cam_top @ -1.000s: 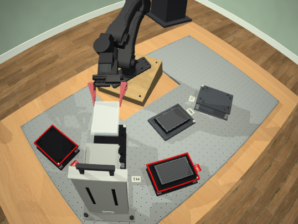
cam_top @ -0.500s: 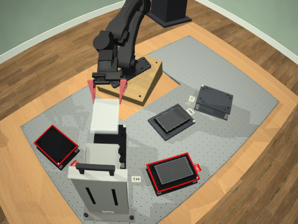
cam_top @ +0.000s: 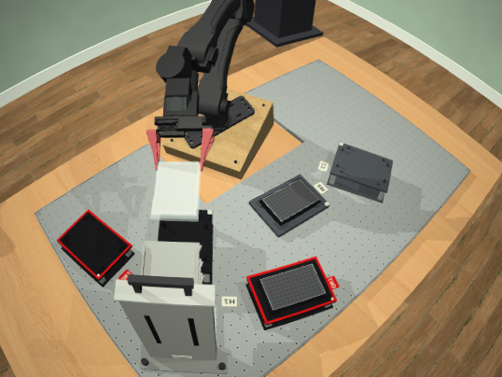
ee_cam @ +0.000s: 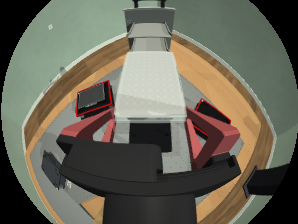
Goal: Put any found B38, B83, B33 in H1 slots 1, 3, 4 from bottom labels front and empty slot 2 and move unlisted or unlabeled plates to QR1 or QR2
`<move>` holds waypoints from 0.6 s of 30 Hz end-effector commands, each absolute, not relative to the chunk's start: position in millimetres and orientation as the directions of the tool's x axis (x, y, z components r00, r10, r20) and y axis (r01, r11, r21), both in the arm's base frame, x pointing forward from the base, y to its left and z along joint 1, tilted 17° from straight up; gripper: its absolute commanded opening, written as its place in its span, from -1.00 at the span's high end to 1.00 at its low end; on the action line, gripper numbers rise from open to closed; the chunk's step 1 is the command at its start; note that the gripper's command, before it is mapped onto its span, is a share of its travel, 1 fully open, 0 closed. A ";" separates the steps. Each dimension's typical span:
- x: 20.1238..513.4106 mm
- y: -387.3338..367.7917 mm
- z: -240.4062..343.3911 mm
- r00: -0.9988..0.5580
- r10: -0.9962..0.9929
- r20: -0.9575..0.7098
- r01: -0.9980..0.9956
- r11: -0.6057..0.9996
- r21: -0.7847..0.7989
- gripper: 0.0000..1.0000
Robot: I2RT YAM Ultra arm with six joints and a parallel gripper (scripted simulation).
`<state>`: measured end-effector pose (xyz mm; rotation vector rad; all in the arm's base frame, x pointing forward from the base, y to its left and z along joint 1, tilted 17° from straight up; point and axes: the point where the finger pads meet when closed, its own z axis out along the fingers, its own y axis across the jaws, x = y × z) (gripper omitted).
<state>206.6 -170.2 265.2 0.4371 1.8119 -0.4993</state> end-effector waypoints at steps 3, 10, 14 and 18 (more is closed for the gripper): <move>206.0 -167.7 278.0 -0.269 0.029 -0.963 0.528 0.841 -0.122 -0.72; 204.6 -165.9 284.4 -0.269 0.029 -0.963 0.528 0.841 -0.122 -0.72; 204.3 -165.5 286.0 -0.269 0.029 -0.963 0.528 0.841 -0.122 -0.72; 203.5 -164.5 289.7 -0.269 0.029 -0.963 0.528 0.841 -0.122 -0.72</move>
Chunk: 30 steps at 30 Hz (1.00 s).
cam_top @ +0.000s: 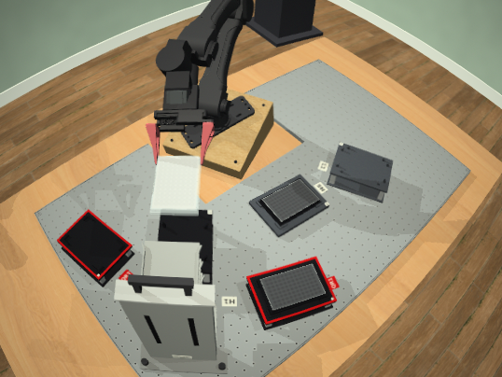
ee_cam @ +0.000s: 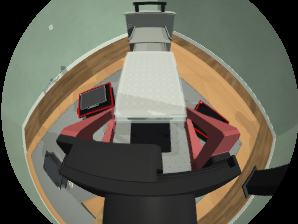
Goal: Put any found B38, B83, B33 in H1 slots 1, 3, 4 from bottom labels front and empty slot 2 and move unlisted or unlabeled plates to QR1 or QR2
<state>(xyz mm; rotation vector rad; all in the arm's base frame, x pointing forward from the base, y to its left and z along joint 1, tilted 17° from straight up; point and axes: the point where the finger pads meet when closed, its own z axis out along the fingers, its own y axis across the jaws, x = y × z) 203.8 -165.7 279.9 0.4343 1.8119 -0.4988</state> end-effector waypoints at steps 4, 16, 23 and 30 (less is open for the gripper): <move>202.7 -163.4 293.6 -0.269 0.029 -0.963 0.528 0.841 -0.122 -0.72; 200.7 -160.9 302.6 -0.269 0.029 -0.963 0.528 0.841 -0.122 -0.72; 200.8 -161.0 302.2 -0.269 0.029 -0.963 0.528 0.841 -0.122 -0.72; 200.9 -161.3 301.2 -0.269 0.029 -0.963 0.528 0.841 -0.122 -0.72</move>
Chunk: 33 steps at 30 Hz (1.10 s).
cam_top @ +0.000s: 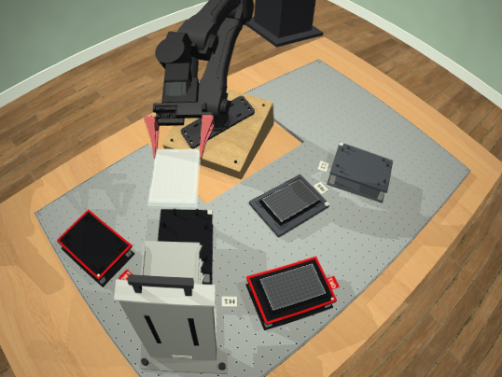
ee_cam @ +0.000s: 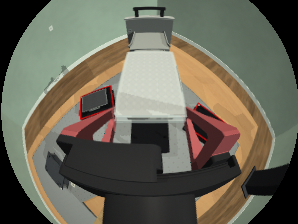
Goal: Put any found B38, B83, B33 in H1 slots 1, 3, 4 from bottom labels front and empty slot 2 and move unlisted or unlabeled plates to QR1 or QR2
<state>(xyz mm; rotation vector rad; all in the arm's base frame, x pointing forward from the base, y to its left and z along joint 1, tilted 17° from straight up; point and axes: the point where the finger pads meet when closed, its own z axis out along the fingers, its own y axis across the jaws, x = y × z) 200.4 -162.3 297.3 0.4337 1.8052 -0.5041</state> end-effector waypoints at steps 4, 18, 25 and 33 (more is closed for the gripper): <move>201.0 -161.4 300.8 -0.269 0.029 -0.963 0.528 0.841 -0.122 -0.72; 201.0 -161.4 300.8 -0.269 0.029 -0.963 0.528 0.841 -0.122 -0.72; 201.0 -161.4 300.8 -0.269 0.029 -0.963 0.528 0.841 -0.122 -0.72; 204.3 -163.3 301.9 -0.269 0.029 -0.963 0.528 0.841 -0.122 -0.72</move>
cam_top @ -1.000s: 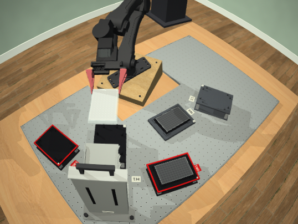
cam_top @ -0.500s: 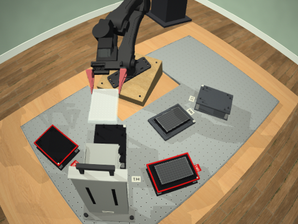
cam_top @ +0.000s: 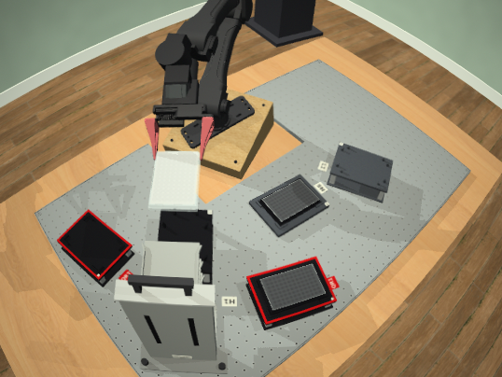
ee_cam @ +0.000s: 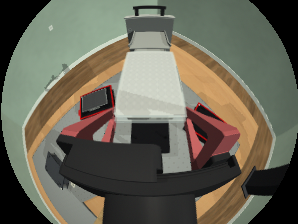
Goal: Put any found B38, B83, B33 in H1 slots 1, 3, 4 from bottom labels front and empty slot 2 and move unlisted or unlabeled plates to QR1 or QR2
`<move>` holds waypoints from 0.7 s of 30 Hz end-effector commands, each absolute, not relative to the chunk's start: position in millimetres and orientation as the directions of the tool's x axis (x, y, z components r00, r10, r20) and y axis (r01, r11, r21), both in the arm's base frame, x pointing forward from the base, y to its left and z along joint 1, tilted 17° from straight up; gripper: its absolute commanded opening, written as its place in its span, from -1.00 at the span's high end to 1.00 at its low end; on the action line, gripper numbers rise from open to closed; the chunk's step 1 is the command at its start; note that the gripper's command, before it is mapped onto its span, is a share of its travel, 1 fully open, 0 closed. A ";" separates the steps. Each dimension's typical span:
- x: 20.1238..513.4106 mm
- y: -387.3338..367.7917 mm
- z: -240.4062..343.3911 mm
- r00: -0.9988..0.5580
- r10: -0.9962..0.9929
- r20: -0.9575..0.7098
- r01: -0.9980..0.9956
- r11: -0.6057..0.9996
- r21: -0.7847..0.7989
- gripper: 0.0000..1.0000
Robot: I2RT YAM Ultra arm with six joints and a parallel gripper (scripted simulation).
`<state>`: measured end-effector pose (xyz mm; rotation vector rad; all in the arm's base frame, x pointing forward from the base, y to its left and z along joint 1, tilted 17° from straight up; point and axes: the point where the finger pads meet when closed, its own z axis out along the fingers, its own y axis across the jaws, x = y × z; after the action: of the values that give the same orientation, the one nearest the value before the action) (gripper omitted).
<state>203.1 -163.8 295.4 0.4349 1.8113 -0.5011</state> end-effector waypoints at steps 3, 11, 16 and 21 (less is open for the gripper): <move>206.9 -164.8 302.7 -0.269 0.030 -0.963 0.528 0.841 -0.122 -0.72; 213.5 -168.6 305.2 -0.268 0.030 -0.963 0.528 0.841 -0.121 -0.72; 215.9 -169.9 306.3 -0.268 0.030 -0.963 0.528 0.841 -0.121 -0.72; 220.0 -172.4 307.9 -0.268 0.030 -0.963 0.528 0.841 -0.121 -0.72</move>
<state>218.5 -172.9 298.0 0.4372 1.8190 -0.4979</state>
